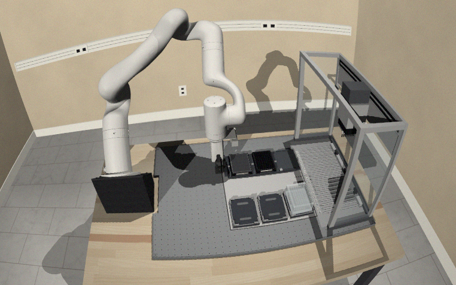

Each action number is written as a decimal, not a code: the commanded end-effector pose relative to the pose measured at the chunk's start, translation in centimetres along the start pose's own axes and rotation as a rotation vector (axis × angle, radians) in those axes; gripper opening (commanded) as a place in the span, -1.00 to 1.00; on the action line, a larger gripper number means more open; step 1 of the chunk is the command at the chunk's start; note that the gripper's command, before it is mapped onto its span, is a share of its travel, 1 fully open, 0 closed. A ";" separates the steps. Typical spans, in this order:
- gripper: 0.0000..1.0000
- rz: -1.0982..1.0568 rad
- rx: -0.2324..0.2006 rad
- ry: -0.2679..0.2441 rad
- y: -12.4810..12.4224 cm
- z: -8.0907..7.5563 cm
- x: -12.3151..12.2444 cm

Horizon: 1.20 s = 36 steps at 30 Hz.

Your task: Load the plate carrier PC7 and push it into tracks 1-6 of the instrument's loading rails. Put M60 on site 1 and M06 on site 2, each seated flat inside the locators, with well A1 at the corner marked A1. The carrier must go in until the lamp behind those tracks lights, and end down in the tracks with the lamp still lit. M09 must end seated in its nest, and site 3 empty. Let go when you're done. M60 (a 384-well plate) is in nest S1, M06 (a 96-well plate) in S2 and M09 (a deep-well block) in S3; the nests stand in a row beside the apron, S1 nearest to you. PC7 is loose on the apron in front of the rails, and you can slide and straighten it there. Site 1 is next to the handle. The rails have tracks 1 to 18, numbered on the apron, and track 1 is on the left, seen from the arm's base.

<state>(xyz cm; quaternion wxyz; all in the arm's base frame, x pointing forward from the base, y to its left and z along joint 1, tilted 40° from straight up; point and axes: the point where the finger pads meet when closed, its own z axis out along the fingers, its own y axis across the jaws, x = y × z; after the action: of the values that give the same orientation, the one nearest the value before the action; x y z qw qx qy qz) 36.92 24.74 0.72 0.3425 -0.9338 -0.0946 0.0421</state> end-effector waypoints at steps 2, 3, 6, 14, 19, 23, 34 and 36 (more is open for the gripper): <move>0.63 0.000 0.000 0.001 0.0 0.3 0.1; 0.63 0.000 0.000 0.001 0.0 0.3 0.1; 0.63 0.000 0.000 0.001 0.0 0.3 0.1; 0.63 0.000 0.000 0.001 0.0 0.3 0.2; 0.63 0.000 0.000 0.001 0.0 0.3 0.7; 0.63 0.000 0.000 0.001 0.0 0.3 0.9; 0.63 0.000 0.000 0.002 0.0 0.3 2.0; 0.63 0.000 0.000 0.002 0.0 0.3 2.2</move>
<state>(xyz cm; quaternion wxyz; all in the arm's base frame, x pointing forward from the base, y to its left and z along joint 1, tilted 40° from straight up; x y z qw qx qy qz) 38.52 25.29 0.44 0.3425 -0.9338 -0.0945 0.0421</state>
